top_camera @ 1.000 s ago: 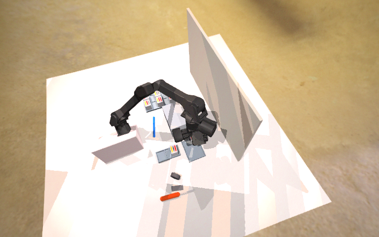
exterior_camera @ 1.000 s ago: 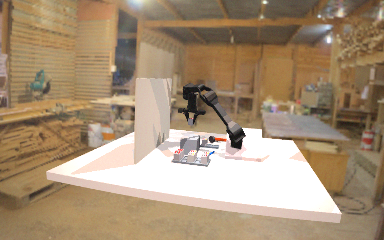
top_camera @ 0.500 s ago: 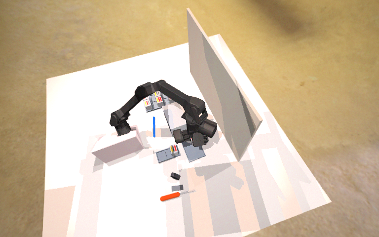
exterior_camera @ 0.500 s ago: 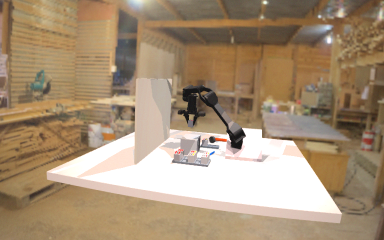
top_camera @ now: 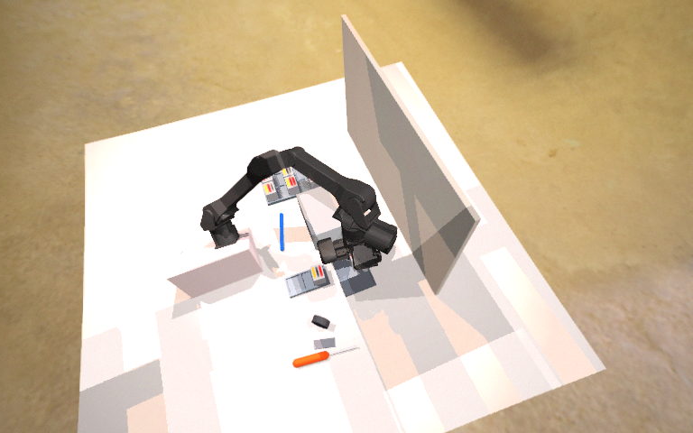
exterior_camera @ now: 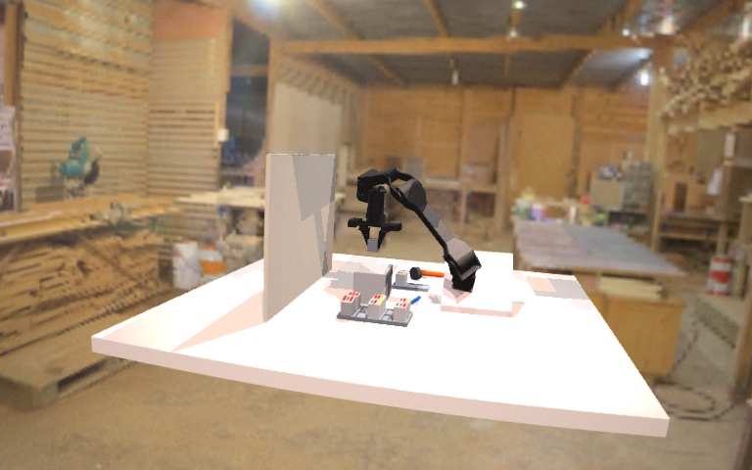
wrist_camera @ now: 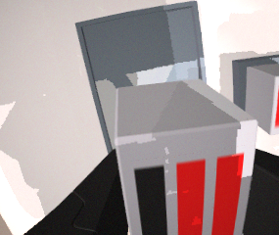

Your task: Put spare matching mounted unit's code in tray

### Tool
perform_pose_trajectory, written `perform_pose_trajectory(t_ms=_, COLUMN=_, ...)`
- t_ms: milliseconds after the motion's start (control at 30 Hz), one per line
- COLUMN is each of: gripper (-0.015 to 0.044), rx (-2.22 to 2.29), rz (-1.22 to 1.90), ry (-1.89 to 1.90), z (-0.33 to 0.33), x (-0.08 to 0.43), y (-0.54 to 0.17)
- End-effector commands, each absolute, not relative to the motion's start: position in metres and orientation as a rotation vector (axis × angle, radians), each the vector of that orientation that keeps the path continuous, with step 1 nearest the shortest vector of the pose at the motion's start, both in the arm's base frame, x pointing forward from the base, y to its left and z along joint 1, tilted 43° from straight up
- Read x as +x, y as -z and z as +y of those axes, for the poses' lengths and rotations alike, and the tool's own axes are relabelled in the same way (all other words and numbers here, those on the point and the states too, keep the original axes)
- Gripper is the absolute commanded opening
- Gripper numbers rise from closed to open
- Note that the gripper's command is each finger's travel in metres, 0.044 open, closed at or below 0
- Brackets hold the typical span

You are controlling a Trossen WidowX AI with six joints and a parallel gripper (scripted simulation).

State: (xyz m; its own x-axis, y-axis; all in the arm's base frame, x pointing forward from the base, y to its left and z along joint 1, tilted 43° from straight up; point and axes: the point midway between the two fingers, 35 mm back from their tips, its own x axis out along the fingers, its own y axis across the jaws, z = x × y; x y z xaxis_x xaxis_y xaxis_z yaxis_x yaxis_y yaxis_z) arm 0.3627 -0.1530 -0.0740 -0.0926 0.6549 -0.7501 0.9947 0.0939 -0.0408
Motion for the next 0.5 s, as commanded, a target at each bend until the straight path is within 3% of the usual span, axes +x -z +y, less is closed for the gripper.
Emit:
perform_pose_trajectory(t_ms=0, gripper=0.0000, rx=1.624, rz=1.811, ry=0.777, z=-0.1505, x=0.3627, y=0.0764)
perform_pose_trajectory(t_ms=467, gripper=0.0000, rx=1.624, rz=1.811, ry=0.777, z=-0.1438, x=0.3626, y=0.0844)
